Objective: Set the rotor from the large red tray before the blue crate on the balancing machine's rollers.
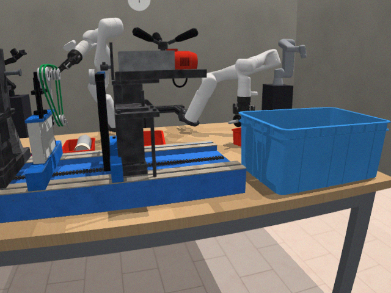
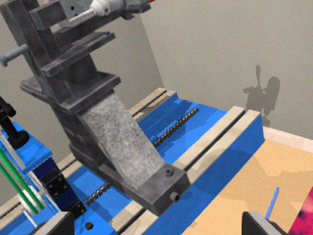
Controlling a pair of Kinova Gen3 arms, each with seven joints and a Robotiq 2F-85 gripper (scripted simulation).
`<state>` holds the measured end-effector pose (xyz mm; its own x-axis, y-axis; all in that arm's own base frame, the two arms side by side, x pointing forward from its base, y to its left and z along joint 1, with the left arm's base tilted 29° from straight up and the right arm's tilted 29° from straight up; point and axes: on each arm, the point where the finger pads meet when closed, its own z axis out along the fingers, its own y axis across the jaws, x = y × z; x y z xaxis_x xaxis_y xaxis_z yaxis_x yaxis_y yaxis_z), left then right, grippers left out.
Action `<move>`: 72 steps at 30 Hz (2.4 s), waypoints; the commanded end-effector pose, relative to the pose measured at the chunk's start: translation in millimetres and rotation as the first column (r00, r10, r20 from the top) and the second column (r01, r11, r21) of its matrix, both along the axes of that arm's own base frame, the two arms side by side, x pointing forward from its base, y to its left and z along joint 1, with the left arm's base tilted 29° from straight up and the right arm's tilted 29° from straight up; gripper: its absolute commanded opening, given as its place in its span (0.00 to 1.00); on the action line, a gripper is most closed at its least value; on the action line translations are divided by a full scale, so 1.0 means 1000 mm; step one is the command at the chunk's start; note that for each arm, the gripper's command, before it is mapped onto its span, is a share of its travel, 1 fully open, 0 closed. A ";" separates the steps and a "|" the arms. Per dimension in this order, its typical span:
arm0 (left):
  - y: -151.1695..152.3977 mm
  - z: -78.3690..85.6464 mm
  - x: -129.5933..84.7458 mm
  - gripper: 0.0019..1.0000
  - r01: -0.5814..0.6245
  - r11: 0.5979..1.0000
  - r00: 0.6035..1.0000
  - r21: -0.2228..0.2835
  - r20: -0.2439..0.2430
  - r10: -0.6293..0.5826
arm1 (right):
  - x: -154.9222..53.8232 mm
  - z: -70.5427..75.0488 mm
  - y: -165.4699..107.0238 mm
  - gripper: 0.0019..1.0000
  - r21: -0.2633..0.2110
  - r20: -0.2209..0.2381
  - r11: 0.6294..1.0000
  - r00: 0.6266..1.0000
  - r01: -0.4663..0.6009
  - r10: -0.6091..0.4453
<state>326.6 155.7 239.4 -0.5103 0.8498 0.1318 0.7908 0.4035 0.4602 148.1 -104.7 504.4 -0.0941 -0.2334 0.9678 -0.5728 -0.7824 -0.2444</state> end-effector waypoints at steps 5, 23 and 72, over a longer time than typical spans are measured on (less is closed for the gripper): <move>-0.026 -0.007 0.002 0.10 -0.009 1.000 1.000 -0.002 0.005 0.010 | 0.000 0.000 0.000 1.00 0.000 0.000 1.000 1.000 0.000 0.000; -0.084 -0.024 0.005 0.10 -0.031 0.999 0.999 -0.010 0.013 0.032 | 0.000 0.000 0.000 1.00 0.000 0.000 1.000 1.000 0.000 0.000; -0.263 -0.077 0.014 0.10 -0.098 0.995 0.994 -0.036 0.037 0.099 | 0.000 0.000 0.000 1.00 0.000 0.000 1.000 1.000 0.000 0.000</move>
